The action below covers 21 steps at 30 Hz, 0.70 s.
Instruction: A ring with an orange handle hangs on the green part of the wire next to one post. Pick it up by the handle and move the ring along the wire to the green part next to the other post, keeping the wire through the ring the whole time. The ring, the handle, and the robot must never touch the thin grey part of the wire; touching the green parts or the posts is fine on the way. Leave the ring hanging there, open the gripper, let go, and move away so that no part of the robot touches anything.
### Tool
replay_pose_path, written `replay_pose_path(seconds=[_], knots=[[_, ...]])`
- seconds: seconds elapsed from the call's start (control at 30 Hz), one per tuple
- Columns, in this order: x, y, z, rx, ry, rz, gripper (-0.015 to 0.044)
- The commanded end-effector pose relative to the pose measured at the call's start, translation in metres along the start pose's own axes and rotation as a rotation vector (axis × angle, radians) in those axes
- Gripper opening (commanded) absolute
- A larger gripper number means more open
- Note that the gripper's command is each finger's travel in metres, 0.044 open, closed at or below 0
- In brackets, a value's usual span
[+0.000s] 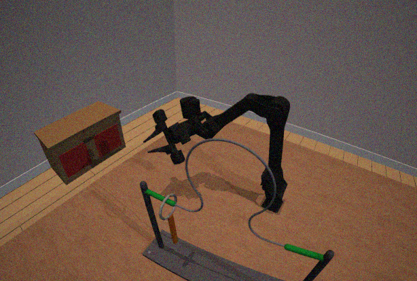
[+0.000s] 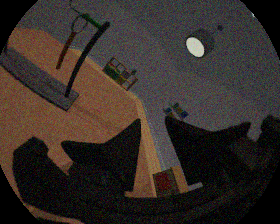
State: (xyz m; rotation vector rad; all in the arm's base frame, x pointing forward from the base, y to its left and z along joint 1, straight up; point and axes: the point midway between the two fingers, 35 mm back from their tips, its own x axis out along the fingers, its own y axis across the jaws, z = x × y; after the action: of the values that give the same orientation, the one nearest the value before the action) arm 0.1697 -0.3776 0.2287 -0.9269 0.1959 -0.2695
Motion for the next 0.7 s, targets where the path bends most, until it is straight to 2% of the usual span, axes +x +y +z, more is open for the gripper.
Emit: replay_pose_path(seconds=[0.0, 0.33, 0.67], knots=[[0.015, 0.051, 0.003, 0.165, -0.051, 0.058, 0.0160], [0.028, 0.161, 0.040, 0.520, -0.143, 0.213, 0.0160], [0.005, 0.253, 0.097, 0.861, -0.181, 0.403, 0.0160]])
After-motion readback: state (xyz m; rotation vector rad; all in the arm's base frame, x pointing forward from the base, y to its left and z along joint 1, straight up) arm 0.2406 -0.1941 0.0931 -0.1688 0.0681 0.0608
